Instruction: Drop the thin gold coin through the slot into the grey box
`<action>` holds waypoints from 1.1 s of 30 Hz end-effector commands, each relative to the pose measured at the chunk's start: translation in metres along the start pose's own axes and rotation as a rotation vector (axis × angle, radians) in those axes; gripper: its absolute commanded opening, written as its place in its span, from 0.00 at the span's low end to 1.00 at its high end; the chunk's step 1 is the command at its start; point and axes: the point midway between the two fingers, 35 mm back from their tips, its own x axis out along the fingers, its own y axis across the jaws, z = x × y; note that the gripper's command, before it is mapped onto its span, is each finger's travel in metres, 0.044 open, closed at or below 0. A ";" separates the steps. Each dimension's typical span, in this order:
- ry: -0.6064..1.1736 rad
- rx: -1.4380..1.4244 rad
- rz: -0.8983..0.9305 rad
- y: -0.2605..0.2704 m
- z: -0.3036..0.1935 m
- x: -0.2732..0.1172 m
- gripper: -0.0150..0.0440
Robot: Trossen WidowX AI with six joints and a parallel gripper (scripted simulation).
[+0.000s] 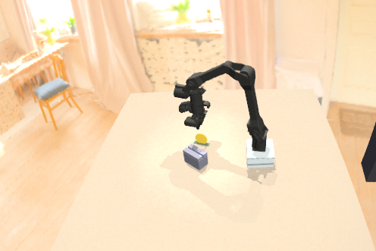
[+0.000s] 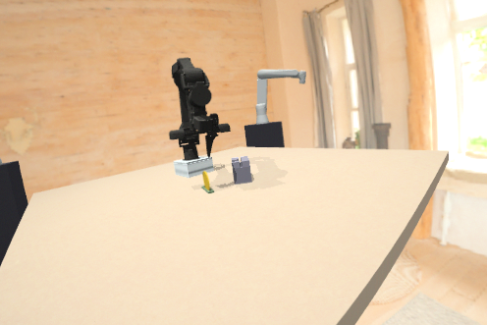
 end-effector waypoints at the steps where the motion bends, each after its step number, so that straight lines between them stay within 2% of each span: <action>1: 0.010 -0.006 0.005 0.001 -0.003 0.011 0.53; 33: 0.011 -0.008 0.006 -0.001 -0.001 0.066 0.53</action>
